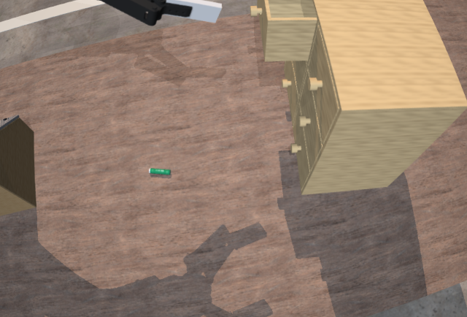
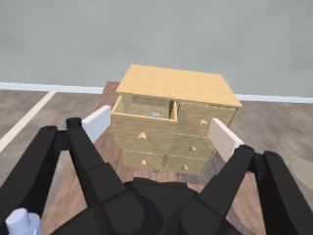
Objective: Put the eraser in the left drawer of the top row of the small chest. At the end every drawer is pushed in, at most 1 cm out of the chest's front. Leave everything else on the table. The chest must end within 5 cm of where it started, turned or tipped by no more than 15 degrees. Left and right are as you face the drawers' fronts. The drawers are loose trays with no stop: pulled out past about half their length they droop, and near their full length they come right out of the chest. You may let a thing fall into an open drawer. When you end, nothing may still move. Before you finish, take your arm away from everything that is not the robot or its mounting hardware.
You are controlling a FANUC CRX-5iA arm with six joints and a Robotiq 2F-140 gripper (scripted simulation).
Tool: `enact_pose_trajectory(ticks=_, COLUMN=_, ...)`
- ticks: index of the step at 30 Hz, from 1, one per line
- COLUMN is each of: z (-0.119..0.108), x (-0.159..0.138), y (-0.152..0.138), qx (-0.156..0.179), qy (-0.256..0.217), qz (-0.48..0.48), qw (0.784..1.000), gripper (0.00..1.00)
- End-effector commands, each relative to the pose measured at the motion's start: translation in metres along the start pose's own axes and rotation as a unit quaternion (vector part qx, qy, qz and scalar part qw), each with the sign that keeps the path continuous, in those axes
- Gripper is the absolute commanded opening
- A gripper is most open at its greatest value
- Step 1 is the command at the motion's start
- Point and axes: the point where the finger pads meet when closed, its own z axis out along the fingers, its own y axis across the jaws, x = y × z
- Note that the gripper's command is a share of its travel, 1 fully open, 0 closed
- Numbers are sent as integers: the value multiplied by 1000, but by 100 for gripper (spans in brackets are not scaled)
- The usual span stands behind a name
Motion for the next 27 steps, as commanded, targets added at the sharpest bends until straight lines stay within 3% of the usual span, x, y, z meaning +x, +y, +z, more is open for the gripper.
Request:
enact_pose_trajectory(ticks=1, z=-27, x=-7, y=-1, qx=0, qy=0, qz=0, qw=1000, gripper=100)
enact_pose_trajectory(ticks=12, z=-73, x=-20, y=-1, qx=0, qy=0, qz=0, qw=1000, gripper=100)
enact_pose_trajectory(ticks=27, z=-85, x=-24, y=-1, qx=0, qy=0, qz=0, qw=1000, gripper=100)
